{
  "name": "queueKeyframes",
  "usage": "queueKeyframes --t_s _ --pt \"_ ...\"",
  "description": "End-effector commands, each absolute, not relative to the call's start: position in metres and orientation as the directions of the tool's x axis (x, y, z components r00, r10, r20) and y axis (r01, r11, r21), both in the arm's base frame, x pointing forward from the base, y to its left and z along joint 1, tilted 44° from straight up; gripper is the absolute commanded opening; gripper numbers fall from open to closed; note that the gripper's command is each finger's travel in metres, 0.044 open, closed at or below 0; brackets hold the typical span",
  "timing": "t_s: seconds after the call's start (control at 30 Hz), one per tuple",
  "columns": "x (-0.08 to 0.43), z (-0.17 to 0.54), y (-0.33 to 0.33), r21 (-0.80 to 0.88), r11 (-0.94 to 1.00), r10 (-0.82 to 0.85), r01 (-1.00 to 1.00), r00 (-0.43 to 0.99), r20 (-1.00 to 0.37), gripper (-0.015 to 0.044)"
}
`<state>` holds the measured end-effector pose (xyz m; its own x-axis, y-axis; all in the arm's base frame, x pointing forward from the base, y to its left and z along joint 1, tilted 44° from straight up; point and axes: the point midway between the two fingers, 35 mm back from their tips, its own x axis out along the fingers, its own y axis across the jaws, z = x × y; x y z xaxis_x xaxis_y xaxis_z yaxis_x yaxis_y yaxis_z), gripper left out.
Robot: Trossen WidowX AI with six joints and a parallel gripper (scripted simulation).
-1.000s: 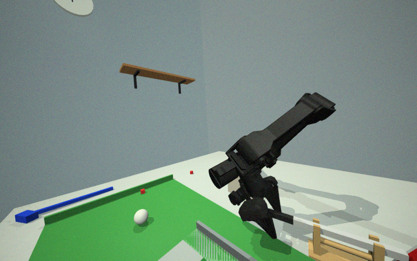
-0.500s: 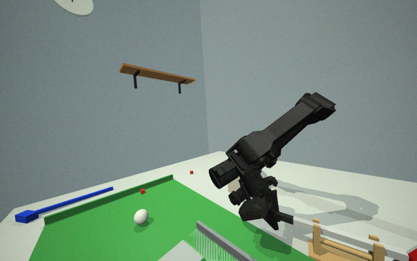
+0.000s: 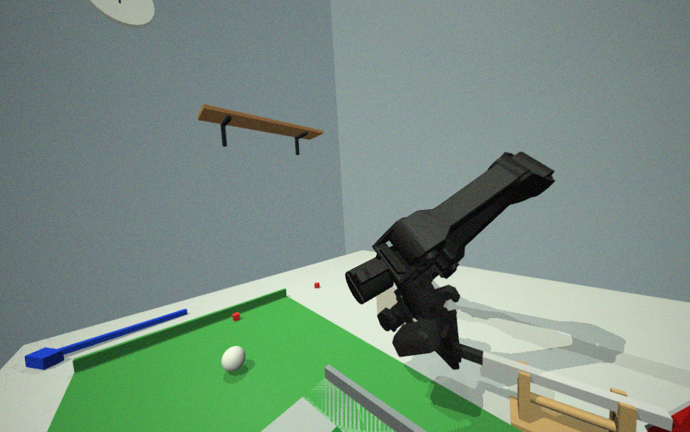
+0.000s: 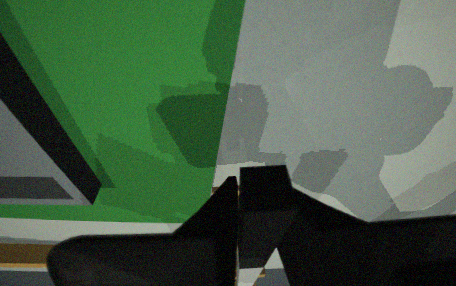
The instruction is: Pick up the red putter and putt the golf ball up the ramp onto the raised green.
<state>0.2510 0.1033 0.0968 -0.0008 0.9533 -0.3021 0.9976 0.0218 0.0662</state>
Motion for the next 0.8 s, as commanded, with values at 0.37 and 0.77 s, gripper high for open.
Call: queueKeyframes --t_s 0.37,0.77 --pt "0.245 0.165 0.044 0.022 -0.117 0.927 0.993 0.117 -0.358 0.0000" --pt "0.269 0.131 0.009 -0.139 -0.225 0.901 0.964 0.151 -0.408 0.0000"
